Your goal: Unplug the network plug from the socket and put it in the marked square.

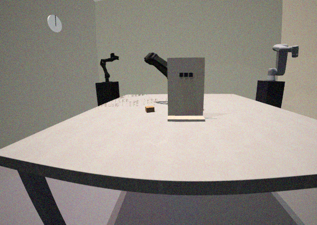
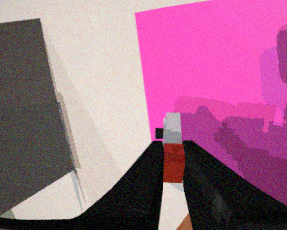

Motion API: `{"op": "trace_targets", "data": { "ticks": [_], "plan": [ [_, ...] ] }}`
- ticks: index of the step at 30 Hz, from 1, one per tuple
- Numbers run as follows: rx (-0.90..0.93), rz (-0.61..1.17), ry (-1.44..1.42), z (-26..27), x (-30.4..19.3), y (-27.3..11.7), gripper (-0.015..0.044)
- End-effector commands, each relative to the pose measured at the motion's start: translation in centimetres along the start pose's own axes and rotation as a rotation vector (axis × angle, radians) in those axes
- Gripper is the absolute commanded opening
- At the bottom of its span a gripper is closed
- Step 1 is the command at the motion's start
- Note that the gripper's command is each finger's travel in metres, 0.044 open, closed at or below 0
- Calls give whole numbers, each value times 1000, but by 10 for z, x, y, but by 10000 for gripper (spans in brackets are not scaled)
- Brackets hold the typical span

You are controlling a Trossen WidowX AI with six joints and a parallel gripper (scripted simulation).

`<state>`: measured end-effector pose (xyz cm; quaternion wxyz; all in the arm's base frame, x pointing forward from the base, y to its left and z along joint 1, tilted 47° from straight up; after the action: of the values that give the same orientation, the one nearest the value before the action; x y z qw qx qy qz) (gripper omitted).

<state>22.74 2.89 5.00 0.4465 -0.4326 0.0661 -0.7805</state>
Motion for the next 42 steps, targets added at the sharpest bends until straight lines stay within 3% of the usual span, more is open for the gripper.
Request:
{"op": "trace_targets", "data": {
  "ticks": [1,42],
  "plan": [
    [-3,2,-8,-3,0,3,0],
    [6,-4,-12,-21,8,27,0]
  ]
}}
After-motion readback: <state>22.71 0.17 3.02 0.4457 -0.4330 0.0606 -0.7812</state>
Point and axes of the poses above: the point midway between the two fingers, 35 mm back from their tips, its own y axis out along the fingers, its own z axis across the jaws, x = y × z, the point moved 6 cm from there along -y, back along the fingers, and after that the axes turned 10 degrees about y, right-handed, at the moved point
